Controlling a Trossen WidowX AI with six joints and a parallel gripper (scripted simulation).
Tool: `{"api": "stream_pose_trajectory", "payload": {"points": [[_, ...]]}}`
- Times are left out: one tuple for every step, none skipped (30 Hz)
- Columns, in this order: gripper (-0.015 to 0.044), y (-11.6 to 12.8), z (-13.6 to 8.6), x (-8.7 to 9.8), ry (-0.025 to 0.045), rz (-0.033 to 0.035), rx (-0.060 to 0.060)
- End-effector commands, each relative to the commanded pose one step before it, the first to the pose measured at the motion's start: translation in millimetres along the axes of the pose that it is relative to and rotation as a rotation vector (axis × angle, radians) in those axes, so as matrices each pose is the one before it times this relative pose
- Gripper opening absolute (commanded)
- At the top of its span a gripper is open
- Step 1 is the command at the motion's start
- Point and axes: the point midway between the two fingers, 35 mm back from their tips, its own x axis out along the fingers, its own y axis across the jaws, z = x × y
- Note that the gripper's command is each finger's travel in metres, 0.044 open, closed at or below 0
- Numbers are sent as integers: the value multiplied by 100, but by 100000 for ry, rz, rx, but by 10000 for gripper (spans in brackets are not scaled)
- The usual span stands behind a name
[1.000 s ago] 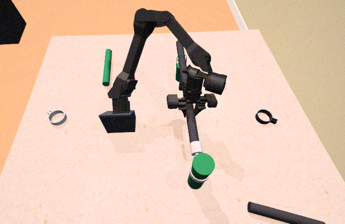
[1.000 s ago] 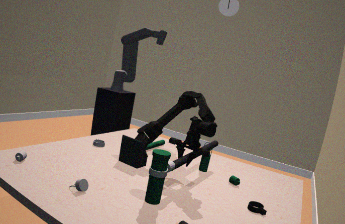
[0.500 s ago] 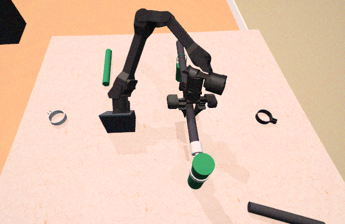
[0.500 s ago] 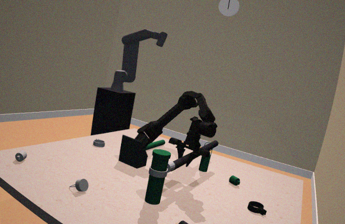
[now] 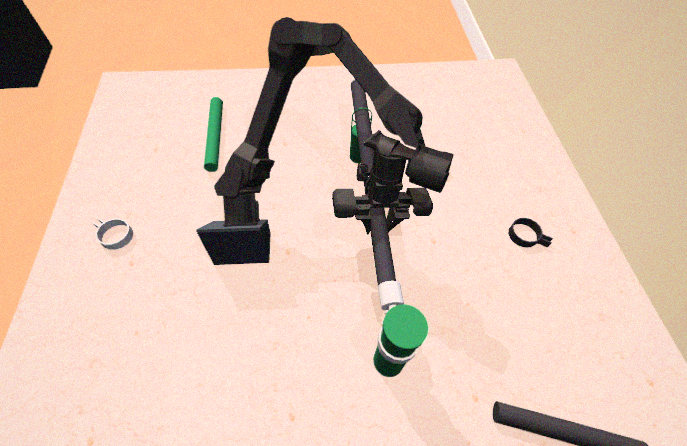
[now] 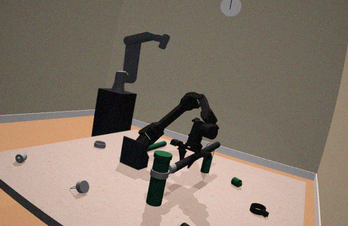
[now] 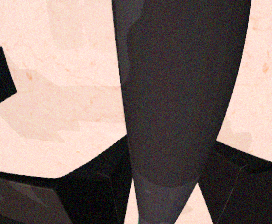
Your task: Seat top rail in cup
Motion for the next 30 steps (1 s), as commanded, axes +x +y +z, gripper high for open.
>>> {"api": "stream_pose_trajectory", "payload": {"points": [[0,-143,-919,-645,2159,-1311,238],[0,-8,-43,-27,2,0,0],[0,-11,-42,-29,2,0,-1],[0,-15,-42,-30,2,-1,-1],[0,-20,-35,-26,2,-1,-1],[0,-28,-33,-26,2,-1,-1],[0,-34,-26,-22,1,-1,-1],[0,-37,-20,-19,1,-2,-1],[0,-39,-15,-15,1,-2,-1],[0,-47,-14,-15,1,-2,-1],[0,-47,-10,-13,0,-2,-1],[0,-44,-7,-10,0,-2,-1],[0,-41,-7,-10,0,-2,-1],[0,-40,-4,-8,0,-2,-1],[0,-34,-3,-7,0,-1,-1],[0,-26,-1,-7,0,-1,-1],[0,-24,-1,-6,0,-1,-1],[0,-27,-2,-10,0,-1,-1],[0,-29,-4,-11,0,-1,-1],[0,-26,-7,-13,1,-1,-1],[0,-26,-8,-13,1,-1,-1],[0,-31,-6,-11,0,-1,-1],[0,-34,-4,-9,0,-1,-1],[0,-33,-3,-8,0,-1,-1],[0,-23,-2,-5,0,-1,-1],[0,-8,-1,-2,0,0,0],[0,0,0,0,0,0,0],[0,8,-2,-2,0,0,0],[0,15,-3,-3,0,1,0],[0,20,-4,-4,0,1,1]]}}
